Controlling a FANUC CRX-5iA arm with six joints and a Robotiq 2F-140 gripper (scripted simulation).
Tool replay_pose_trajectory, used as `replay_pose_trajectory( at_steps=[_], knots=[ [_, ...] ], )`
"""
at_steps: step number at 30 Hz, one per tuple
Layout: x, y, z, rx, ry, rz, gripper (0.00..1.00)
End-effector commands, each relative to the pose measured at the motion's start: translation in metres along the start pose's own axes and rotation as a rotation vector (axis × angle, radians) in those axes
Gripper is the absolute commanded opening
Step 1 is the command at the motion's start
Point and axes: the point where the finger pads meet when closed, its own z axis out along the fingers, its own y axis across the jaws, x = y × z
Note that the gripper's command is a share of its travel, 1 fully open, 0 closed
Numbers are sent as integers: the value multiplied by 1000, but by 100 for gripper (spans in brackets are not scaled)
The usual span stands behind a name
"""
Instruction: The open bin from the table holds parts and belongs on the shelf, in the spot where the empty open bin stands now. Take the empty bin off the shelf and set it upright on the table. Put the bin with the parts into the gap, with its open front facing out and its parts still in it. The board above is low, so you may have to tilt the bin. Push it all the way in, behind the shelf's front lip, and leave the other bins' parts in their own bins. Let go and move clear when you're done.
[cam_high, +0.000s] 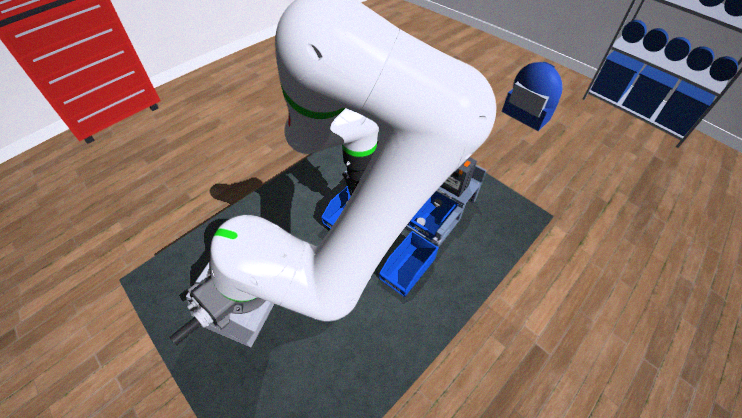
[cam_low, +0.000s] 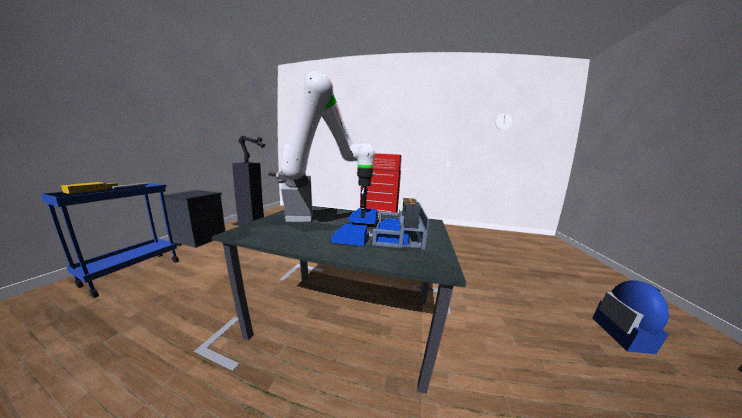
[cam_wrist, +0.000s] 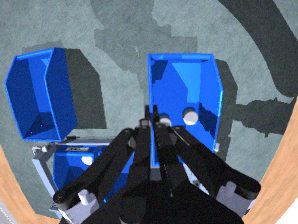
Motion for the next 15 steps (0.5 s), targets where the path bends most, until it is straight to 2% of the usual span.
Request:
replay_pose_trajectory(
  at_steps=[1, 4, 11, 15],
  knots=[
    [-1, 0, -1, 0, 8, 0, 10],
    [-3, 0, -3, 0, 43, 0, 10],
    [-10, 0, -9, -2, 184, 0, 10],
    [-11, 0, -10, -2, 213, 0, 10]
  ],
)
